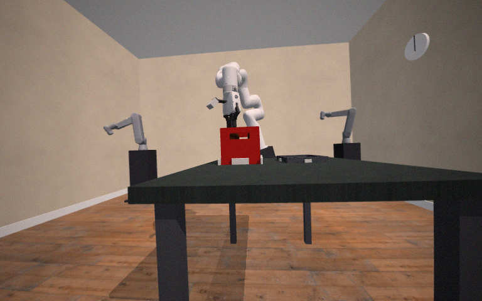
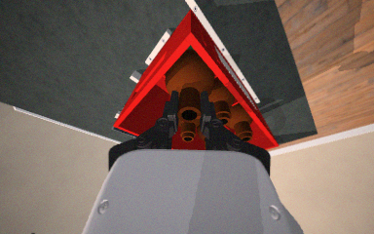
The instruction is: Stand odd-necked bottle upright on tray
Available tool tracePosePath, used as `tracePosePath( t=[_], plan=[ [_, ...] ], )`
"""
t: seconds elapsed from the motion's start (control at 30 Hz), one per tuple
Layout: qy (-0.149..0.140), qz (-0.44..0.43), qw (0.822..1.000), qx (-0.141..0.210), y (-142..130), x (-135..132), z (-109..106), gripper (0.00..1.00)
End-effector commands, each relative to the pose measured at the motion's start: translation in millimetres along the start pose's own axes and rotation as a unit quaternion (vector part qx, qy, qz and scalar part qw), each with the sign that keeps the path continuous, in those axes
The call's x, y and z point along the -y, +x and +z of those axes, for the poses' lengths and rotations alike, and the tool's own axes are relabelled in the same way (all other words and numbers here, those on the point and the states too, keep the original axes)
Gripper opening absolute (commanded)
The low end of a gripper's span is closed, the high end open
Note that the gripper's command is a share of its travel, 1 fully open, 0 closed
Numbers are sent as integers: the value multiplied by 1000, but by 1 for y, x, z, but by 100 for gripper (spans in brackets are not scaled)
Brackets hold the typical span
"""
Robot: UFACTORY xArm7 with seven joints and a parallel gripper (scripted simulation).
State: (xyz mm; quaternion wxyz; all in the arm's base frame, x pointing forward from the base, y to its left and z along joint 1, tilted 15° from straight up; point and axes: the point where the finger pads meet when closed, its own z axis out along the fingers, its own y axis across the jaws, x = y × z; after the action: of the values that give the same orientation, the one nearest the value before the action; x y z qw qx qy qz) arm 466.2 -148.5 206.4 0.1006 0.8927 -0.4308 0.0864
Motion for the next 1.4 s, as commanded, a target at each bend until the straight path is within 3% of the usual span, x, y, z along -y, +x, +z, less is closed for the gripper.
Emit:
tracePosePath(
  t=[0.0,0.77,1.37],
  plan=[
    [2,0,1000,-1,1,1,-2,0],
    [2,0,1000,-1,1,1,-3,0],
    [2,0,1000,-1,1,1,-16,0]
  ],
)
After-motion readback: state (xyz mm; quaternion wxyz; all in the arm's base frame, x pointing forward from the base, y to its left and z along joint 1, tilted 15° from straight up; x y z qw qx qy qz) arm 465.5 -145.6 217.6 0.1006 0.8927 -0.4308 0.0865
